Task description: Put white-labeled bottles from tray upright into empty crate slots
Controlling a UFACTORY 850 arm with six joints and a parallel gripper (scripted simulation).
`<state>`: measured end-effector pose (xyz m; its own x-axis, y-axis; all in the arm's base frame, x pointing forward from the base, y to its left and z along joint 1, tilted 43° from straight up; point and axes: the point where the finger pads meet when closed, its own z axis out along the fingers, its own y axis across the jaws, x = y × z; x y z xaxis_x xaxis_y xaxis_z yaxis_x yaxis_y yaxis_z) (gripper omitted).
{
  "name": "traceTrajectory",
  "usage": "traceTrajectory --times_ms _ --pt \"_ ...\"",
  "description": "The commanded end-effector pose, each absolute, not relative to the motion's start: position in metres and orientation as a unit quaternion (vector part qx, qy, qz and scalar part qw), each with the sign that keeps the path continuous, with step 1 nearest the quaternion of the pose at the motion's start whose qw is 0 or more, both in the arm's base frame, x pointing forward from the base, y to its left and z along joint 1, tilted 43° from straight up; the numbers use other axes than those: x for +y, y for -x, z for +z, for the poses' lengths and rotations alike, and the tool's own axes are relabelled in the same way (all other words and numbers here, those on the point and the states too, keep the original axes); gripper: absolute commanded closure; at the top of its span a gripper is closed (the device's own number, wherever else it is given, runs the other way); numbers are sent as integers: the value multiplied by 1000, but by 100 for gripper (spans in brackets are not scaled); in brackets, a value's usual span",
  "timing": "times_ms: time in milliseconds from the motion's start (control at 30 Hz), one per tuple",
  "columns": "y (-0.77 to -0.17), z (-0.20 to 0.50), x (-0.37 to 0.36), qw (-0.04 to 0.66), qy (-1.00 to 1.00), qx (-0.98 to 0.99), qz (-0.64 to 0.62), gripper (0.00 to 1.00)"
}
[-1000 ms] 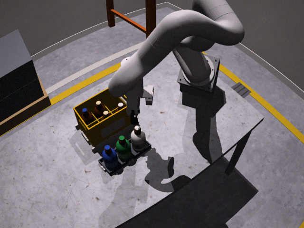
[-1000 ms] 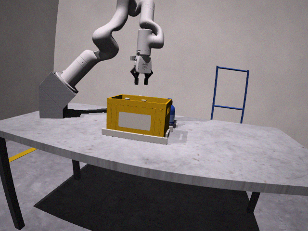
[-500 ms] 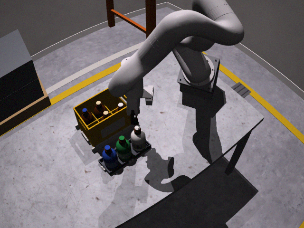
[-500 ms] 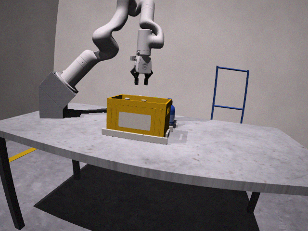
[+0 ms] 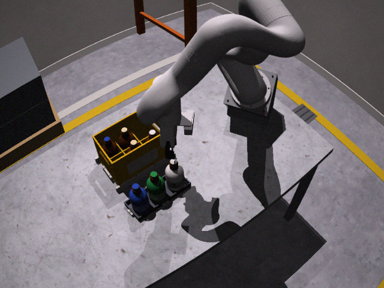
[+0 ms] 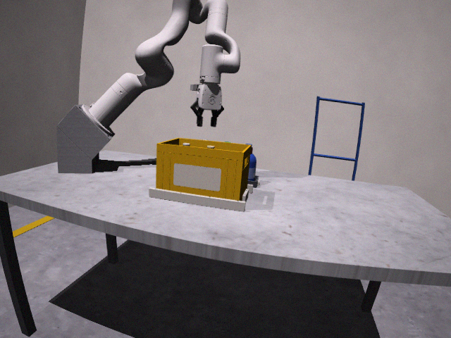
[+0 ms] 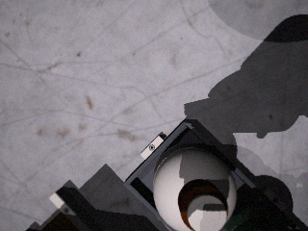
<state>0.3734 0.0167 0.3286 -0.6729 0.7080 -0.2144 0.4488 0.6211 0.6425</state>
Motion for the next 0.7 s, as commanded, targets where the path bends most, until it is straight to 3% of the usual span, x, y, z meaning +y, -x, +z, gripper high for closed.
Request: traceTrajectory --times_ms 0,667 --pt "-378 324 19 231 -332 870 281 34" --pt "-391 308 27 231 -332 870 281 34"
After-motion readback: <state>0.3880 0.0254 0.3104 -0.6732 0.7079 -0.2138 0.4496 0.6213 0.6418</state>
